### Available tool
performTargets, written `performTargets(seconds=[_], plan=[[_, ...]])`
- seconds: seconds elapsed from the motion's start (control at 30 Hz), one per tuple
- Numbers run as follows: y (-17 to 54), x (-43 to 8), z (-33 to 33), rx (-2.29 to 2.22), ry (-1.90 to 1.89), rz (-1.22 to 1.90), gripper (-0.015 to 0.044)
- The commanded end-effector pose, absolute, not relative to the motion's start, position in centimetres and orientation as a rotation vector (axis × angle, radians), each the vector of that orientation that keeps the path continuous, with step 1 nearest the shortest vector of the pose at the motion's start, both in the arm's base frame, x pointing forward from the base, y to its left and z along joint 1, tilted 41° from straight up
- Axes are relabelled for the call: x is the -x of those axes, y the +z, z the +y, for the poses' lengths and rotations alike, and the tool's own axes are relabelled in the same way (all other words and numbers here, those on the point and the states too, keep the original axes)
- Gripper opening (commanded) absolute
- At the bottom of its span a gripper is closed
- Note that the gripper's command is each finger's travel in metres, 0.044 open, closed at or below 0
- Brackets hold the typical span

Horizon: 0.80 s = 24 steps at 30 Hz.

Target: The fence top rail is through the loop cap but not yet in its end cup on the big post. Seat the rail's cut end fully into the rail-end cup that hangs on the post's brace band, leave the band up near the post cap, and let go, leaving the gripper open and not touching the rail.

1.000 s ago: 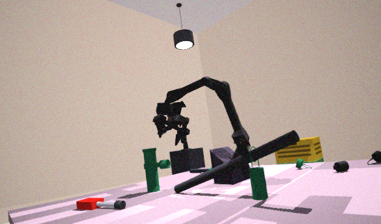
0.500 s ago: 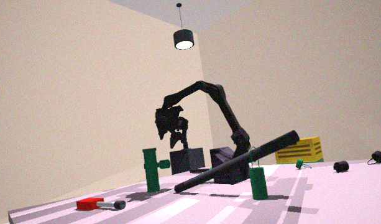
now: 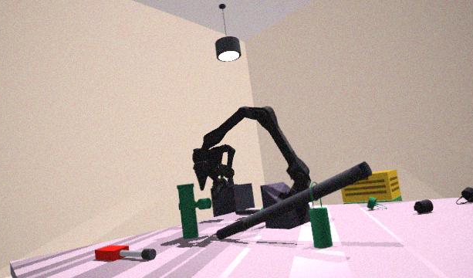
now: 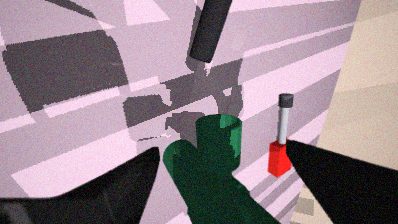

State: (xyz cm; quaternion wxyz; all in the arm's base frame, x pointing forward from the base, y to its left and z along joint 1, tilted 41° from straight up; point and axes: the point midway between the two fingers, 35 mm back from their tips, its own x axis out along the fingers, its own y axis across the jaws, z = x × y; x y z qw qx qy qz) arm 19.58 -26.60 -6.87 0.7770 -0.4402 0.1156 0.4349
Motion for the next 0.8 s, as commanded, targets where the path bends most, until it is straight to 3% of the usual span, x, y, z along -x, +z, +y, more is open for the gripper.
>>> performTargets(seconds=[0.0, 0.77], plan=[[-7.1, -20.0, -26.3, 0.95, 0.937, 0.249, 0.044], [-9.3, -22.3, -24.2, 0.95, 0.935, 0.25, 0.044]])
